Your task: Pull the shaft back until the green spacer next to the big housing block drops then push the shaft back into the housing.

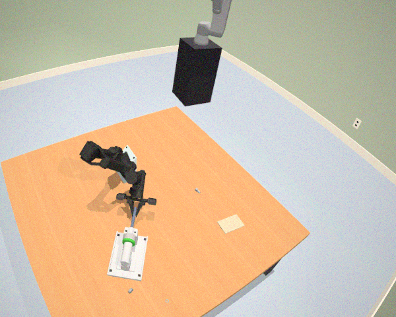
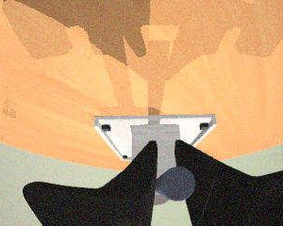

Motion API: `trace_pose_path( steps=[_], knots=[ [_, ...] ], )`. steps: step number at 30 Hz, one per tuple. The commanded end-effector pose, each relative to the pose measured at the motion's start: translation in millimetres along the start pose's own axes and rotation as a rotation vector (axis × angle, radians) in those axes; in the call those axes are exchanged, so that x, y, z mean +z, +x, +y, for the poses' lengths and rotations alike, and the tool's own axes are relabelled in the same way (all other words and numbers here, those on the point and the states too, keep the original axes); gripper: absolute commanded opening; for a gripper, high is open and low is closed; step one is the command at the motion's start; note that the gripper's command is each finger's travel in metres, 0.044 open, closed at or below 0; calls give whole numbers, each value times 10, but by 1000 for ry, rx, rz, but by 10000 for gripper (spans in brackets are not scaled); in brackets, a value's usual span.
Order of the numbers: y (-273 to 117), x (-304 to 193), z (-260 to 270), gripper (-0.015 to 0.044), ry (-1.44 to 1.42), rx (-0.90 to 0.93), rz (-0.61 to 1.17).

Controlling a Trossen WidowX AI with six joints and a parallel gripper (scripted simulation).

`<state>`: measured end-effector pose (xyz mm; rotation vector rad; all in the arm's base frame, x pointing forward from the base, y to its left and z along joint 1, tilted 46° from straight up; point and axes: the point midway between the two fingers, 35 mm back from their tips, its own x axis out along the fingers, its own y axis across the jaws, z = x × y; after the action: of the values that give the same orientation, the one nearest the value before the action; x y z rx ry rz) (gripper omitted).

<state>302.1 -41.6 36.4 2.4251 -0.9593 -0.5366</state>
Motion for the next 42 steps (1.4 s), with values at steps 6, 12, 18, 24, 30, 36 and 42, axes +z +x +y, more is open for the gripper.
trace_pose_path(
  steps=[6,12,18,24,30,36,42],
  knots=[
    [-18,20,4,0,1,0,-1],
    [-22,24,4,0,1,0,-1],
    [-26,28,4,0,1,0,-1],
    [-30,32,4,0,0,0,-1],
    [-34,36,4,0,0,0,-1],
    [-38,41,4,0,0,0,-1],
    [-42,45,4,0,0,0,-1]
  ],
)
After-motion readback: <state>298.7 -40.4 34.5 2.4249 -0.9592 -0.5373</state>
